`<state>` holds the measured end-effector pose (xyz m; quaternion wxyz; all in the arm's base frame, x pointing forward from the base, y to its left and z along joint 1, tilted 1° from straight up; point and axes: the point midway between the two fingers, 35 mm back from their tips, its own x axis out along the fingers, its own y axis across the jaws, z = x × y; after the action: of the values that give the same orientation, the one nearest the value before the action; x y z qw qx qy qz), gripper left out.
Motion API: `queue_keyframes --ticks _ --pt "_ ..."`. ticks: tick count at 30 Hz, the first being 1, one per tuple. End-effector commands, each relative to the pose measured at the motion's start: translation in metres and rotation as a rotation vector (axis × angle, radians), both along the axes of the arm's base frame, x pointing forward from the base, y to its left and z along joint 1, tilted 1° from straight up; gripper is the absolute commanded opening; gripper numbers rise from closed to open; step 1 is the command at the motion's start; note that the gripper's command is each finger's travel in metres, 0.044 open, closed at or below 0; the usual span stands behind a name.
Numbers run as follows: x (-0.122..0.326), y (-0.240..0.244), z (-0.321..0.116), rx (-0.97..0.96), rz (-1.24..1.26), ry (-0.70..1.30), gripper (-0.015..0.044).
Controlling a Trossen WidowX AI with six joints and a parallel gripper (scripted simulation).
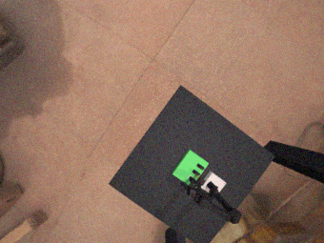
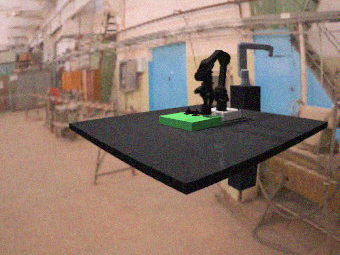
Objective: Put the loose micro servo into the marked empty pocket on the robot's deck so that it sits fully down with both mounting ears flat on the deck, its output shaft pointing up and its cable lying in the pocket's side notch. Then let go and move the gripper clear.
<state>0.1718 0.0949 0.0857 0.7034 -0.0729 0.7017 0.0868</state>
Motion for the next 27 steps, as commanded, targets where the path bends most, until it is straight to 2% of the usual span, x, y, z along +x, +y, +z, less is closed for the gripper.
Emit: queue_keyframes --ticks 1,27 --pt "0.0 0.001 -0.001 0.004 -0.003 -0.001 0.0" --pt "0.0 0.001 -0.024 0.004 -0.003 -0.001 0.0"
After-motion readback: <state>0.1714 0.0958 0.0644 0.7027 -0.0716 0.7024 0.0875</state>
